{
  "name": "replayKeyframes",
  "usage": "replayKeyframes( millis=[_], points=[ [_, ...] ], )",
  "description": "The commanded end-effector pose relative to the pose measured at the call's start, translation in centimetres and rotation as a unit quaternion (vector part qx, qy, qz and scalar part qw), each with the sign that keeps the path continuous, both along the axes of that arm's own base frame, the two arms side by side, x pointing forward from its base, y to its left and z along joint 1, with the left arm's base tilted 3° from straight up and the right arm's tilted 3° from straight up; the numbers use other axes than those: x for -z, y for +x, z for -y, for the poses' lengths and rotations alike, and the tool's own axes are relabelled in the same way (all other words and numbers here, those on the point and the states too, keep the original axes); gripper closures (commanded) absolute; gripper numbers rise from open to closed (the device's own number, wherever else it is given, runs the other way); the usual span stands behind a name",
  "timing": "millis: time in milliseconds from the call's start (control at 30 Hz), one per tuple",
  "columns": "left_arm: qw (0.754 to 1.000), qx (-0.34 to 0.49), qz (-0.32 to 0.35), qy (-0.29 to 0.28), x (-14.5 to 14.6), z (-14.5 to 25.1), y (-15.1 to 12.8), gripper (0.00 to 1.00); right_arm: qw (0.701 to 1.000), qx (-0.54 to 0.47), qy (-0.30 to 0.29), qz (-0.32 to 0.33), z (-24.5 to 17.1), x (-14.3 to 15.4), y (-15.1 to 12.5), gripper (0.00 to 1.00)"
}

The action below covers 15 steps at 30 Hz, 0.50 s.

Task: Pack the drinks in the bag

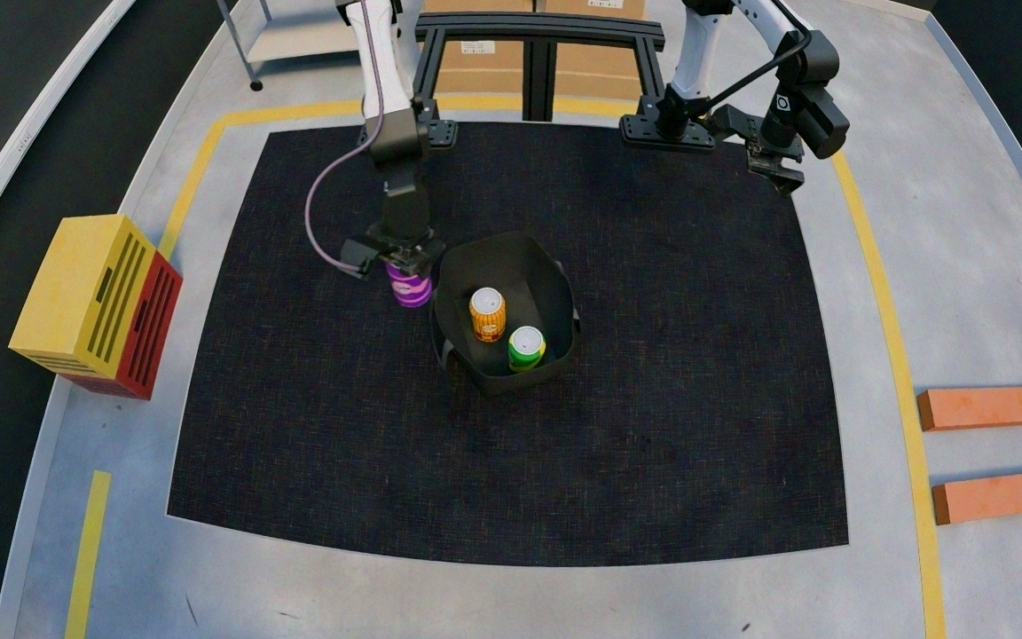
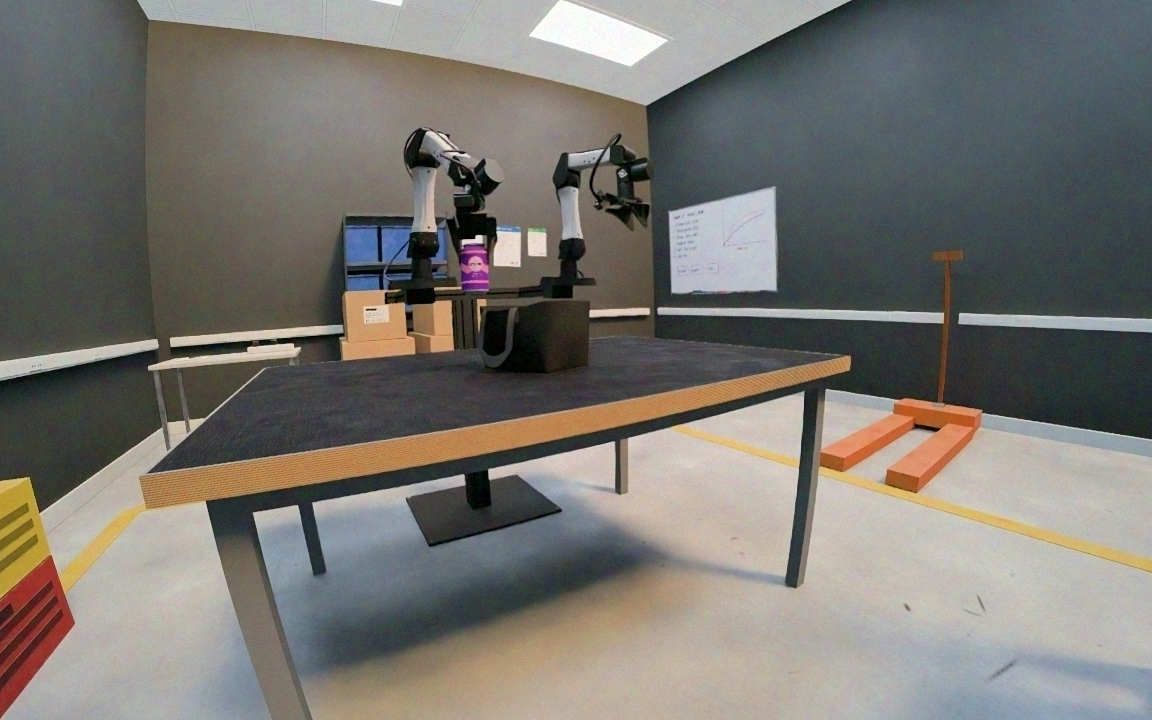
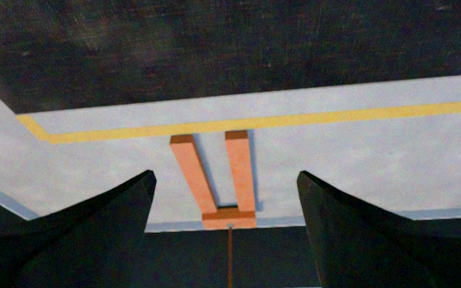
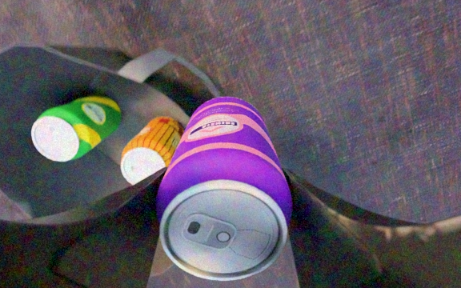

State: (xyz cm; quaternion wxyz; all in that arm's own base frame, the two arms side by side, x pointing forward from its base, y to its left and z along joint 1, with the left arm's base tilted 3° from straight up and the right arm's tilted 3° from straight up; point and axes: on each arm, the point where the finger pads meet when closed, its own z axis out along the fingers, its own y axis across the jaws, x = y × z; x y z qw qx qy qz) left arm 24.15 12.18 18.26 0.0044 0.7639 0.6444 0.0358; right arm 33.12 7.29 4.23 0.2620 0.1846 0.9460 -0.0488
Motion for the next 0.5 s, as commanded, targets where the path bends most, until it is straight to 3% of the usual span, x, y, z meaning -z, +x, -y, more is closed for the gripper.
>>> replayKeyframes(
  millis=[0,67,233,367,467],
  points=[
    [1.000,0.005,-0.001,0.003,0.0,-0.2,0.2,0.09,0.998,0.013,0.012,0.053,-1.5,-3.0,0.9,0.26],
    [1.000,0.005,-0.001,0.003,0.0,-0.2,0.2,0.09,0.999,0.014,0.005,0.036,-1.6,-1.9,-0.4,0.26],
    [1.000,0.005,-0.001,0.003,0.0,-0.2,0.2,0.09,0.999,0.015,0.005,0.036,-2.8,-2.0,-1.1,0.26],
    [1.000,0.005,-0.001,0.003,0.0,-0.2,0.2,0.09,0.999,0.003,0.012,0.053,-3.6,-2.8,-0.2,0.26],
    [1.000,0.005,-0.001,0.003,0.0,-0.2,0.2,0.09,0.999,0.016,0.010,0.044,-4.3,-2.6,-1.4,0.26]
  ],
)
